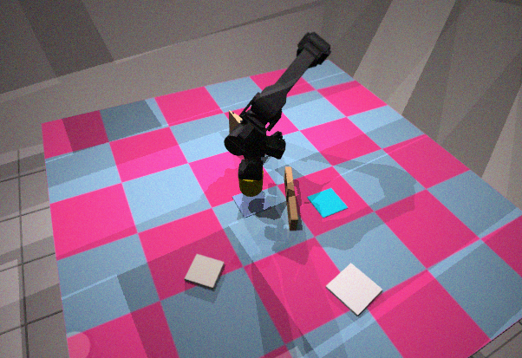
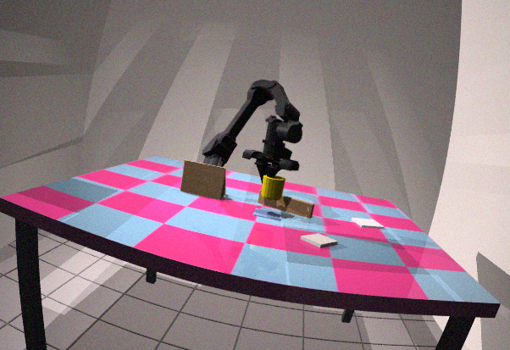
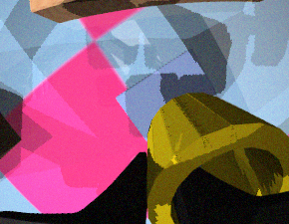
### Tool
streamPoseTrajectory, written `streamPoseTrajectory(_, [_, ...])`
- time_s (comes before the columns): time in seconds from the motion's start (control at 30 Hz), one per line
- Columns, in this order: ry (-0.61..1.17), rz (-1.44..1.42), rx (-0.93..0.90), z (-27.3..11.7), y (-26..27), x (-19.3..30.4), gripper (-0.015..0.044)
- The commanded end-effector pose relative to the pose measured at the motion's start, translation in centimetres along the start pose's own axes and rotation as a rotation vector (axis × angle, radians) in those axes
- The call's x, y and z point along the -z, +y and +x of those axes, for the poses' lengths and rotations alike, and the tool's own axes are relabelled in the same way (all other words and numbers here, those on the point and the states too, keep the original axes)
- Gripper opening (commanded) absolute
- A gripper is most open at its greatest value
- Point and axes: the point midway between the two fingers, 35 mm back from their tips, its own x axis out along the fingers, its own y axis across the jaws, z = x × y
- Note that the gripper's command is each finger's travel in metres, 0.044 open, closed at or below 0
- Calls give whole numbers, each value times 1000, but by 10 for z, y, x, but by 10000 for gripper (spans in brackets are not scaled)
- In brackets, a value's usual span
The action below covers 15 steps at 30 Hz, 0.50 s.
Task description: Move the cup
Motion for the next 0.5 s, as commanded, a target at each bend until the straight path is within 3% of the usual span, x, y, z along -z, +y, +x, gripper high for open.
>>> streamPoseTrajectory(0.0, [8, -9, 10, -17, -1, 0, 0])
streamPoseTrajectory(0.47, [-1, 0, 4, -18, 3, -1, 0])
